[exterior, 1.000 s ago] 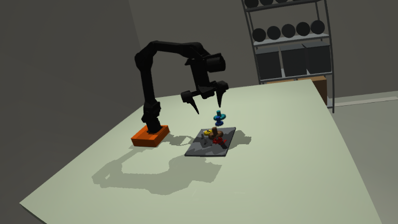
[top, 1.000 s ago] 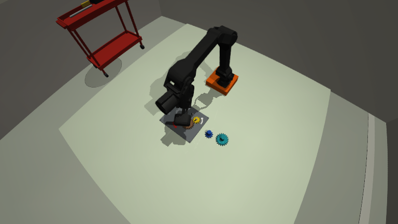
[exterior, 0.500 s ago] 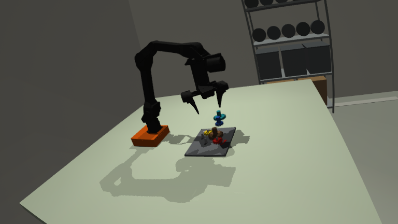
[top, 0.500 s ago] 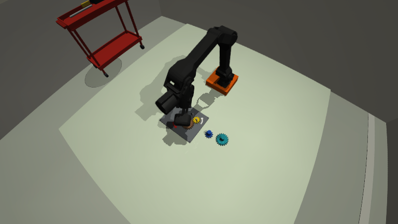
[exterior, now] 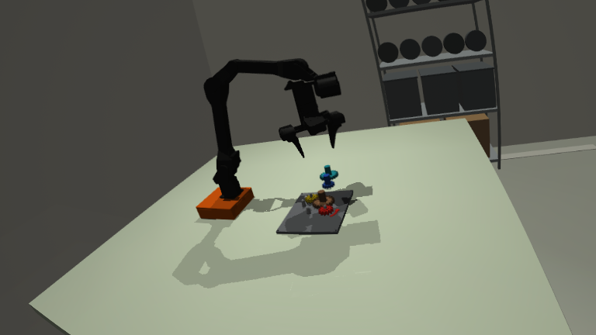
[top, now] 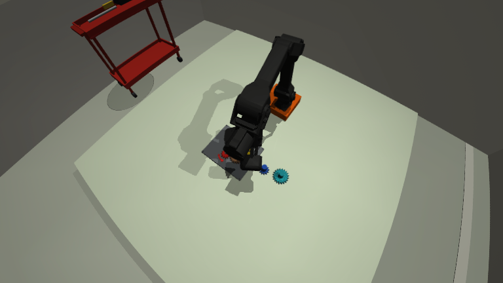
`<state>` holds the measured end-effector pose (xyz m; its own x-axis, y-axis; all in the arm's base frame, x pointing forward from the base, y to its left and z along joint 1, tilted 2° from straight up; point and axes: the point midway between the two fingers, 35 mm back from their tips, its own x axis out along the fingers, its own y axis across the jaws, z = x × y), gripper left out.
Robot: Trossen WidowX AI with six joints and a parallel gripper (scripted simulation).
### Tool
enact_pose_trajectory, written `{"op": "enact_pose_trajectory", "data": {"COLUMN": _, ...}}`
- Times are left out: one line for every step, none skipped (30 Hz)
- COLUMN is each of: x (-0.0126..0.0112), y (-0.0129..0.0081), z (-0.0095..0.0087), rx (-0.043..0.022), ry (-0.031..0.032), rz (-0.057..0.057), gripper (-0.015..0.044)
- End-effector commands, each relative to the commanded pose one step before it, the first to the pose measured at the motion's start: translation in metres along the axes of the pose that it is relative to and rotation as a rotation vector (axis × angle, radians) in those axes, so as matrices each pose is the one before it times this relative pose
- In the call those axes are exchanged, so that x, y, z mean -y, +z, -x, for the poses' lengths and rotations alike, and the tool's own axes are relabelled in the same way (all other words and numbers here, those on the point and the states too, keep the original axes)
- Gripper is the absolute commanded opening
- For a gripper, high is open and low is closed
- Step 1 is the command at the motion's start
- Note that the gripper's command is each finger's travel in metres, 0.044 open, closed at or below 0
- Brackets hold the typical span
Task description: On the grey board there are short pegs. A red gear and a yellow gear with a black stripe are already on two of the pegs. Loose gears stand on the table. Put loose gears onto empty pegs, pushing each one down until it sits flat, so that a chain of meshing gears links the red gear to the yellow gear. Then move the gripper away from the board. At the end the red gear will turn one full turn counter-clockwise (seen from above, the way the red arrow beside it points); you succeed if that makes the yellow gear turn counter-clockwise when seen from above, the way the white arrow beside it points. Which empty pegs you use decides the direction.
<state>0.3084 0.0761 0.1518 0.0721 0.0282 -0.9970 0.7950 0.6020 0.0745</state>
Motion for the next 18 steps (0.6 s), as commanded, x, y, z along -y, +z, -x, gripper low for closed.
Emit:
{"op": "enact_pose_trajectory", "data": {"x": -0.01505, "y": -0.04916, "z": 0.00824, "rx": -0.00402, "ry": 0.00505, "rz": 0.0068, "gripper": 0.0440}}
{"op": "enact_pose_trajectory", "data": {"x": -0.00297, "y": -0.01511, "z": 0.00195, "rx": -0.00223, "ry": -0.00133, "rz": -0.0019, "gripper": 0.0440}}
{"op": "enact_pose_trajectory", "data": {"x": -0.00217, "y": -0.01521, "z": 0.00198, "rx": -0.00206, "ry": -0.00136, "rz": -0.0019, "gripper": 0.0440}}
{"op": "enact_pose_trajectory", "data": {"x": -0.00138, "y": -0.01527, "z": 0.00201, "rx": -0.00189, "ry": -0.00137, "rz": -0.0019, "gripper": 0.0440}}
{"op": "enact_pose_trajectory", "data": {"x": -0.00058, "y": -0.01528, "z": 0.00204, "rx": -0.00173, "ry": -0.00137, "rz": -0.0019, "gripper": 0.0440}}
{"op": "enact_pose_trajectory", "data": {"x": 0.00021, "y": -0.01525, "z": 0.00207, "rx": -0.00156, "ry": -0.00136, "rz": -0.0019, "gripper": 0.0440}}
{"op": "enact_pose_trajectory", "data": {"x": 0.00099, "y": -0.01518, "z": 0.00210, "rx": -0.00141, "ry": -0.00133, "rz": -0.0019, "gripper": 0.0440}}
{"op": "enact_pose_trajectory", "data": {"x": 0.00178, "y": -0.01507, "z": 0.00213, "rx": -0.00126, "ry": -0.00129, "rz": -0.0019, "gripper": 0.0440}}
{"op": "enact_pose_trajectory", "data": {"x": 0.00255, "y": -0.01491, "z": 0.00216, "rx": -0.00112, "ry": -0.00124, "rz": -0.0019, "gripper": 0.0440}}
{"op": "enact_pose_trajectory", "data": {"x": 0.00331, "y": -0.01472, "z": 0.00218, "rx": -0.00099, "ry": -0.00118, "rz": -0.0019, "gripper": 0.0440}}
{"op": "enact_pose_trajectory", "data": {"x": 0.00405, "y": -0.01449, "z": 0.00221, "rx": -0.00087, "ry": -0.00111, "rz": -0.0019, "gripper": 0.0440}}
{"op": "enact_pose_trajectory", "data": {"x": 0.00393, "y": -0.01183, "z": 0.00186, "rx": -0.00064, "ry": -0.00086, "rz": -0.0015, "gripper": 0.0440}}
{"op": "enact_pose_trajectory", "data": {"x": 0.00260, "y": -0.00700, "z": 0.00112, "rx": -0.00035, "ry": -0.00049, "rz": -0.0009, "gripper": 0.0440}}
{"op": "enact_pose_trajectory", "data": {"x": 0.00091, "y": -0.00232, "z": 0.00038, "rx": -0.00011, "ry": -0.00016, "rz": -0.0003, "gripper": 0.0440}}
{"op": "enact_pose_trajectory", "data": {"x": 0.00000, "y": 0.00000, "z": 0.00000, "rx": 0.00000, "ry": 0.00000, "rz": 0.0000, "gripper": 0.0440}}
{"op": "enact_pose_trajectory", "data": {"x": 0.00000, "y": 0.00000, "z": 0.00000, "rx": 0.00000, "ry": 0.00000, "rz": 0.0000, "gripper": 0.0440}}
{"op": "enact_pose_trajectory", "data": {"x": 0.00000, "y": 0.00000, "z": 0.00000, "rx": 0.00000, "ry": 0.00000, "rz": 0.0000, "gripper": 0.0440}}
{"op": "enact_pose_trajectory", "data": {"x": 0.00000, "y": 0.00000, "z": 0.00000, "rx": 0.00000, "ry": 0.00000, "rz": 0.0000, "gripper": 0.0440}}
